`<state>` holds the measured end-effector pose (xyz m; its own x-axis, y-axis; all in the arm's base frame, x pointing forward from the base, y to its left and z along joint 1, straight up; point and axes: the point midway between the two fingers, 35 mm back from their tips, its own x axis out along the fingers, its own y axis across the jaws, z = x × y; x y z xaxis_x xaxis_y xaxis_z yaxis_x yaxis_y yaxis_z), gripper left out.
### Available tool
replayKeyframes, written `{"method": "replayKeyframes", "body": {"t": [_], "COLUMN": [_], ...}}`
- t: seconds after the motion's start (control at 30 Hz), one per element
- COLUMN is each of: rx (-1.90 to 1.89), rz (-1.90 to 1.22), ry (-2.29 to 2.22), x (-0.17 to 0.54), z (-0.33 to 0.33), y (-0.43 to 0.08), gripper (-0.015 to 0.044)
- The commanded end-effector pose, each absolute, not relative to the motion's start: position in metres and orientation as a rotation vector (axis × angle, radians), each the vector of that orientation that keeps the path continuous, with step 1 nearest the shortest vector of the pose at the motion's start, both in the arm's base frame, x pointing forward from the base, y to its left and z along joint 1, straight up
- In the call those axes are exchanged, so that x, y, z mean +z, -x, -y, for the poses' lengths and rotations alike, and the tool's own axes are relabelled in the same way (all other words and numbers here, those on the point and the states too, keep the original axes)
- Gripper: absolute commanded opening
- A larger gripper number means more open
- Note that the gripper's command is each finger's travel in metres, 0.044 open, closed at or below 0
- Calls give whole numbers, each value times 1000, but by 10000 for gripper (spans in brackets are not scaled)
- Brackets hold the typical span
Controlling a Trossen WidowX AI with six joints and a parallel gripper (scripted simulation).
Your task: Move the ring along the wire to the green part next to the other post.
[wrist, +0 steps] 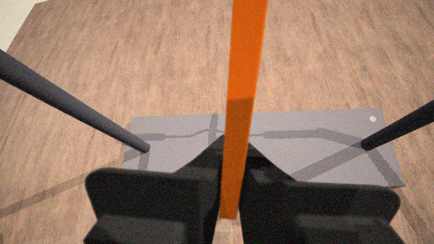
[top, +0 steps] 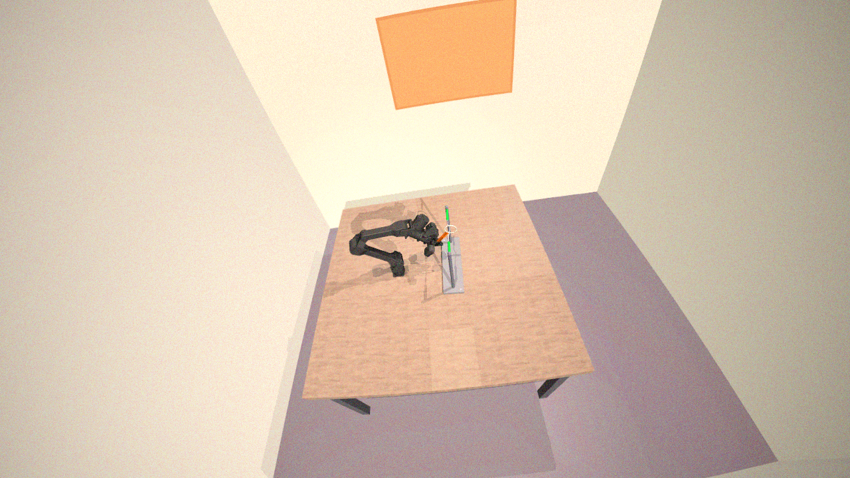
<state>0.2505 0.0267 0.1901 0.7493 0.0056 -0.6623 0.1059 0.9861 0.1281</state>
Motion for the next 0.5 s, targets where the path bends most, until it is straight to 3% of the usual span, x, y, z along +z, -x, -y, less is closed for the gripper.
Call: {"method": "replayKeyframes", "body": {"t": [0.0, 0.47], "rx": [-35, 55], "rz": [-725, -709], "ry": [-87, 232], "x": [188, 190], "z": [-19, 10], "y": [-249, -250], "gripper": [-150, -150]}}
